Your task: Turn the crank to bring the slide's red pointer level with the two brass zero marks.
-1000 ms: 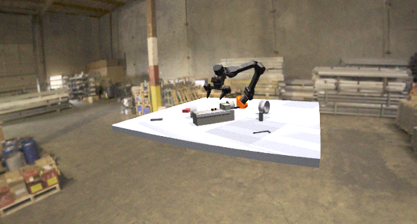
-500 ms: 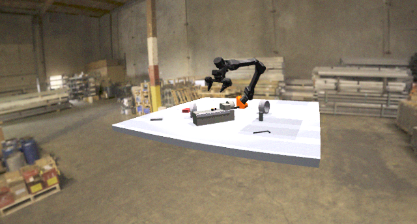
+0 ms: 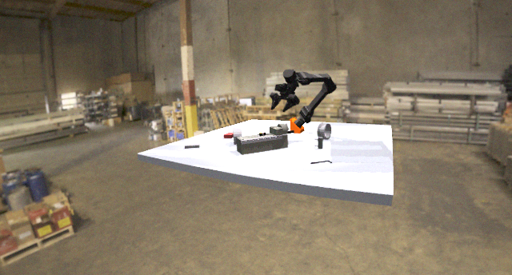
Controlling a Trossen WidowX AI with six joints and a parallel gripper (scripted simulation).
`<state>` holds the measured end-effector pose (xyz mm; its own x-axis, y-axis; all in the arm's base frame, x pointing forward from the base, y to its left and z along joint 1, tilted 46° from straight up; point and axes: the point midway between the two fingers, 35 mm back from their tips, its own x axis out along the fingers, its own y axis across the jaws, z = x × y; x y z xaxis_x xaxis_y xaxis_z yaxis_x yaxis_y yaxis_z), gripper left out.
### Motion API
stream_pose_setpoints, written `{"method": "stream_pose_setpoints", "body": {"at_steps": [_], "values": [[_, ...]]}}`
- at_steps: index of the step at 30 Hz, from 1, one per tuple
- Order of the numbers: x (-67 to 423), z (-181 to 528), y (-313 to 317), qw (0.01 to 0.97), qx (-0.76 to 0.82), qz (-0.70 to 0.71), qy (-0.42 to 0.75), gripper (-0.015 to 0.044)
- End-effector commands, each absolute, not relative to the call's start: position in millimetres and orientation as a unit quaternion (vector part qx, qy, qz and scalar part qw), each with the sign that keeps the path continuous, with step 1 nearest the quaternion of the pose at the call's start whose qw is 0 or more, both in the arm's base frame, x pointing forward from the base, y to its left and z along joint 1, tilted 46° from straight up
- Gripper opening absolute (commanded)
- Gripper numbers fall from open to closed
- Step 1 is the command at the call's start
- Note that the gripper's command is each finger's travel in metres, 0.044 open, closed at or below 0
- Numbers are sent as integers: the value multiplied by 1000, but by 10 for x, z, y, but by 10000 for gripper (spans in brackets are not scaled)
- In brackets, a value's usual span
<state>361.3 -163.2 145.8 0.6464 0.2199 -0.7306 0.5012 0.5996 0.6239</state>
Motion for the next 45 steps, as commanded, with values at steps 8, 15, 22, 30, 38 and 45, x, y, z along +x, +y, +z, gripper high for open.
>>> {"method": "stream_pose_setpoints", "body": {"at_steps": [8,15,22,30,38,45], "values": [[3194,1698,-1282,737,493,-210,412,440],[3175,1703,-1263,734,496,-215,411,440],[3241,1499,-1064,734,495,-216,412,440],[3278,1258,-813,735,493,-216,412,440],[3285,1079,-614,734,498,-216,410,440],[3306,1015,-553,733,497,-216,410,440]]}}
